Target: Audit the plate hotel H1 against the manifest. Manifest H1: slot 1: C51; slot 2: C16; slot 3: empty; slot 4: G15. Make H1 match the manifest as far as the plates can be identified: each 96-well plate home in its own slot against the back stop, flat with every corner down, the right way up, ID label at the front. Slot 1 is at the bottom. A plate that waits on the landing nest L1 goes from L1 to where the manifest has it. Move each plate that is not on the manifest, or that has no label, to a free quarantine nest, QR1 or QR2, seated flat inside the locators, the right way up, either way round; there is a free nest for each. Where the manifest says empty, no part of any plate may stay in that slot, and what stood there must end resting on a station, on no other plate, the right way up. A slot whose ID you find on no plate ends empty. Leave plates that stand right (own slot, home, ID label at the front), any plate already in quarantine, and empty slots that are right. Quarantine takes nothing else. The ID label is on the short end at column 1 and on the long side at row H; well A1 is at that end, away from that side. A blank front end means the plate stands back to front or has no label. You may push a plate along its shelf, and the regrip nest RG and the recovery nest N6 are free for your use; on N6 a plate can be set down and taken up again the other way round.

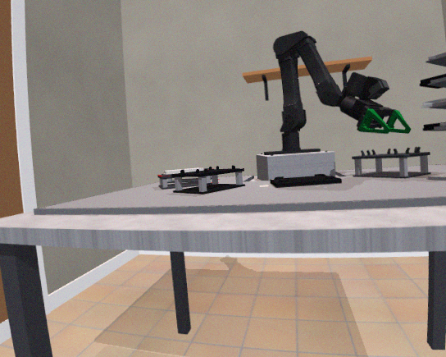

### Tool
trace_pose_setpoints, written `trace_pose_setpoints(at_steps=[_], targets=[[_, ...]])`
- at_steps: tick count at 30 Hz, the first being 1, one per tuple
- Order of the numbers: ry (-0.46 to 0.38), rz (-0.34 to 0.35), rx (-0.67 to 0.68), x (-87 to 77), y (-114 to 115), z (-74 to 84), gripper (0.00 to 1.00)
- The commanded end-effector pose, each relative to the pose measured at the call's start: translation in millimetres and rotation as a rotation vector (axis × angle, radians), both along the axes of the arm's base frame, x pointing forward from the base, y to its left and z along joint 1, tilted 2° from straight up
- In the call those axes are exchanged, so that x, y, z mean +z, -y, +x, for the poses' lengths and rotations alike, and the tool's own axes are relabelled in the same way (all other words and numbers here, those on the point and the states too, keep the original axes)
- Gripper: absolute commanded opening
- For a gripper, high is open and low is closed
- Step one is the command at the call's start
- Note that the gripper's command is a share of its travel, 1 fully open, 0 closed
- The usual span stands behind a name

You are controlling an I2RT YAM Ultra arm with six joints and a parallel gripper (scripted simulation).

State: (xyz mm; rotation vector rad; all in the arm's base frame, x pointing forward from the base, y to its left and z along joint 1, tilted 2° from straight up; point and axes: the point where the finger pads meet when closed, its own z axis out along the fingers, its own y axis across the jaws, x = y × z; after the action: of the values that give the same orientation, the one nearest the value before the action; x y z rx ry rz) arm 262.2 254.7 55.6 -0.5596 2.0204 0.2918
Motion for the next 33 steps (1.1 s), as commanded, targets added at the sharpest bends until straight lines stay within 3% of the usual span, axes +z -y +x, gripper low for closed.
trace_pose_setpoints(at_steps=[1, 7, 33], targets=[[0.027, 0.032, 0.0, 9.1, -7.6, 8.5, 1.0], [0.027, 0.032, 0.0, 5.2, -12.2, 16.5, 1.0], [0.027, 0.032, 0.0, 5.2, -12.2, 16.6, 1.0]])
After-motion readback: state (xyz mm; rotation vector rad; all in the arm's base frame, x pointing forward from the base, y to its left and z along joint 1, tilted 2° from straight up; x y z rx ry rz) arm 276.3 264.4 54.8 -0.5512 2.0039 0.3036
